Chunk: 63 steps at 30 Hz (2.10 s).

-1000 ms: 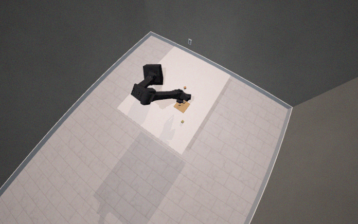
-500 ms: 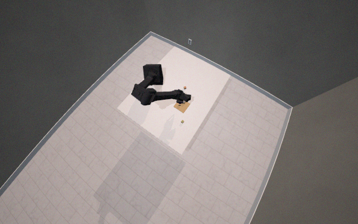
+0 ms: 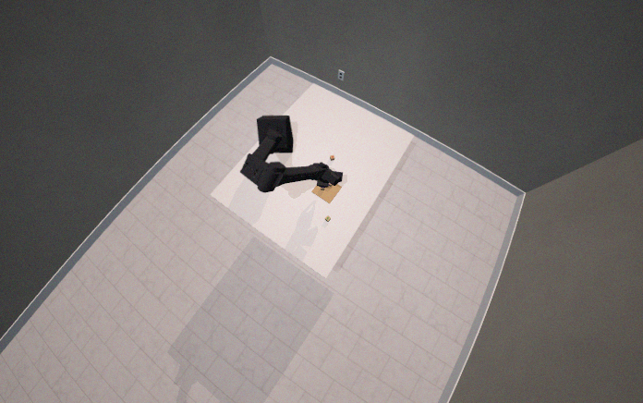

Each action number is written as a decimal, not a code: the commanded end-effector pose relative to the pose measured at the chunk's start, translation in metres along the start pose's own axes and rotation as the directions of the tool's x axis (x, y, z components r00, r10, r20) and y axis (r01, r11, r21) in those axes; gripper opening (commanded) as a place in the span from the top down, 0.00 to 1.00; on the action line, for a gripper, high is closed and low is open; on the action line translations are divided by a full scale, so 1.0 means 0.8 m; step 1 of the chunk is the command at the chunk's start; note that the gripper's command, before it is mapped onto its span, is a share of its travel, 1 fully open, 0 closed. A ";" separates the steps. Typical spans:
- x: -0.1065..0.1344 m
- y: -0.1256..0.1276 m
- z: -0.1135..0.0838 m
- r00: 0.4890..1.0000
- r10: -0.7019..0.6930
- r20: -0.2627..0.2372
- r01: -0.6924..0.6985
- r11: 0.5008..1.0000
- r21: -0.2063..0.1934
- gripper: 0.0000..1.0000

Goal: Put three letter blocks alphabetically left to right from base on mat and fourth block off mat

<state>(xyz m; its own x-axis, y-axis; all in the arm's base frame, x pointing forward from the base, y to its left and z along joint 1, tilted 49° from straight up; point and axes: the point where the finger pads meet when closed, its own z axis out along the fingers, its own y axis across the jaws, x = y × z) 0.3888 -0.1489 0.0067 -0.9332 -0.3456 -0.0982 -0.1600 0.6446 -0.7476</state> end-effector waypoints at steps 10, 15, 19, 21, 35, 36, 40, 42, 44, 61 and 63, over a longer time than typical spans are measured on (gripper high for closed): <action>0.000 -0.002 0.028 1.000 -0.011 -0.002 0.011 1.000 0.000 0.56; 0.001 0.000 0.032 1.000 -0.015 -0.004 0.015 1.000 -0.001 0.56; 0.000 -0.002 0.037 1.000 -0.012 -0.003 0.012 1.000 0.001 0.56; 0.001 -0.001 0.038 1.000 -0.013 -0.004 0.013 1.000 0.000 0.56; 0.002 0.001 0.040 1.000 -0.019 -0.006 0.019 1.000 -0.003 0.56; 0.002 0.001 0.040 1.000 -0.018 -0.006 0.018 1.000 -0.003 0.56; 0.002 0.001 0.040 1.000 -0.018 -0.006 0.018 1.000 -0.003 0.56; 0.002 0.001 0.040 1.000 -0.018 -0.006 0.018 1.000 -0.003 0.56; 0.002 0.001 0.040 1.000 -0.018 -0.006 0.018 1.000 -0.003 0.56; 0.001 -0.002 0.046 1.000 -0.012 -0.003 0.012 1.000 0.000 0.56; 0.001 -0.001 0.049 1.000 -0.012 -0.003 0.012 1.000 0.000 0.56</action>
<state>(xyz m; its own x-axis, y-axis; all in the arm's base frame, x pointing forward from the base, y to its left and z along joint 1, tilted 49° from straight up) 0.4003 -0.1709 -0.0121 -0.9315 -0.3500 -0.0995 -0.1610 0.6418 -0.7497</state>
